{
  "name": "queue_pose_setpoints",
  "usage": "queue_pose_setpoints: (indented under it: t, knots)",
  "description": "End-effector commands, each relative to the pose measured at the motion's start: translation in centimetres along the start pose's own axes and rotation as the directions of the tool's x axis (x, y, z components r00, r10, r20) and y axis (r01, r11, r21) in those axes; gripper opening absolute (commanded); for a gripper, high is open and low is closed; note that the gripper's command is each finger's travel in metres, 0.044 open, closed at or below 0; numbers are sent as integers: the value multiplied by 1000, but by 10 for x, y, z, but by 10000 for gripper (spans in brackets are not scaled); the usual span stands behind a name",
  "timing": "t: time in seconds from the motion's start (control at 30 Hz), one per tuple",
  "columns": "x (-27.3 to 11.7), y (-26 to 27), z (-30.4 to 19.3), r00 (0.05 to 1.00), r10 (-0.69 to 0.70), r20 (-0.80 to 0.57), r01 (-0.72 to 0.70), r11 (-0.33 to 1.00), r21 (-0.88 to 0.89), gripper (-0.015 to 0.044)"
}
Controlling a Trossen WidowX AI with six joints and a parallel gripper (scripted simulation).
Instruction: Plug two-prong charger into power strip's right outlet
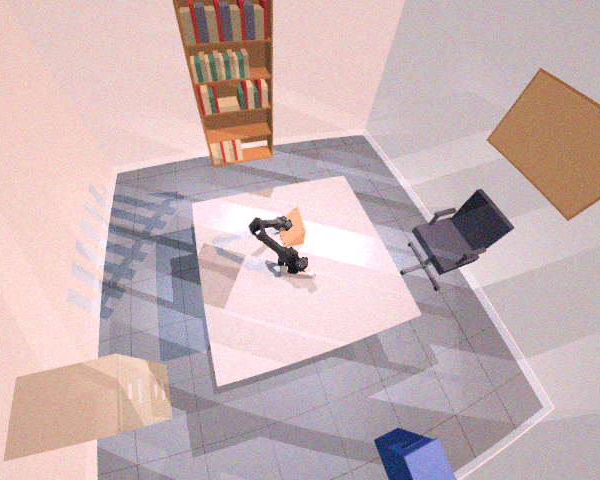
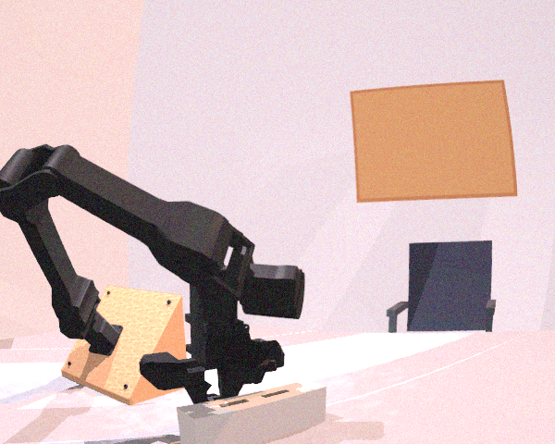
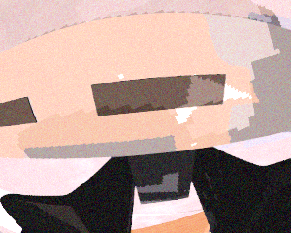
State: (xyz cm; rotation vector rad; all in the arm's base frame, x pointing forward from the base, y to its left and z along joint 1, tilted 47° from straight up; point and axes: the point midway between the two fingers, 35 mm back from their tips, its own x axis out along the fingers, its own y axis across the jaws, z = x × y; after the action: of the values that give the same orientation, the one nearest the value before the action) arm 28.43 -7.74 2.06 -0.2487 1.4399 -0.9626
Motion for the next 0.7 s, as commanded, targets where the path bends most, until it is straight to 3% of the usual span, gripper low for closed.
queue_pose_setpoints:
  t: [0.0, 0.03, 0.57, 0.67]
  knots:
    - [0, 0, 1, 1000, 1, 3, -1, 1000, 2, 0]
    - [0, 0, 1, 1000, 1, 3, -1, 1000, 2, 0]
    - [0, 0, 1, 1000, 1, 3, -1, 1000, 2, 420]
    - [0, 0, 1, 1000, 0, 4, 0, 1000, 2, 440]
